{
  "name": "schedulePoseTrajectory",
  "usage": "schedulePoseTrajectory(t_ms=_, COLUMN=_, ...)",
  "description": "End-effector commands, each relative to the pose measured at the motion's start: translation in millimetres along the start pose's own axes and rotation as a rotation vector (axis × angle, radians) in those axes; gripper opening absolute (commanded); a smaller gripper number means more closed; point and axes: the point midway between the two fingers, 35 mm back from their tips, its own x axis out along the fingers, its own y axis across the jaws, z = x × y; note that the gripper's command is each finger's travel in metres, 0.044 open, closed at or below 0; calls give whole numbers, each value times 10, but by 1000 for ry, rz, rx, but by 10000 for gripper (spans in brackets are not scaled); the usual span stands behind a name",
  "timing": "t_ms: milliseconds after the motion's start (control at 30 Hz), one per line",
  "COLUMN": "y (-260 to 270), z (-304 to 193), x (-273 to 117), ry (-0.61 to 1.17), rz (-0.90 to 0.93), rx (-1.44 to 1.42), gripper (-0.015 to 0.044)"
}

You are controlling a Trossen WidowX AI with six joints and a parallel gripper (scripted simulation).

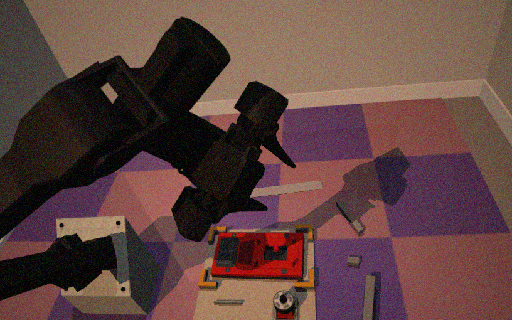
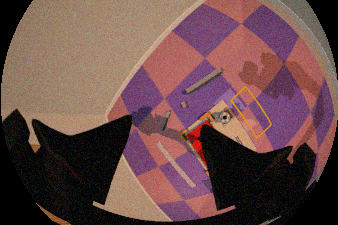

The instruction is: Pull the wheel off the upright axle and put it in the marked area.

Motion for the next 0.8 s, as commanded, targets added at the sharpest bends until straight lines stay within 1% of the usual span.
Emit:
schedulePoseTrajectory(t_ms=0, y=-136, z=-53, x=293, ry=26, rz=-83, rx=-111, gripper=300)
schedulePoseTrajectory(t_ms=267, y=-657, z=-183, x=1025, ry=147, rz=-305, rx=-410, gripper=300)
schedulePoseTrajectory(t_ms=533, y=-1270, z=-428, x=1655, ry=398, rz=-451, rx=-758, gripper=300)
schedulePoseTrajectory(t_ms=667, y=-1559, z=-555, x=1864, ry=528, rz=-484, rx=-891, gripper=300)
schedulePoseTrajectory(t_ms=767, y=-1573, z=-561, x=1873, ry=535, rz=-485, rx=-897, gripper=300)
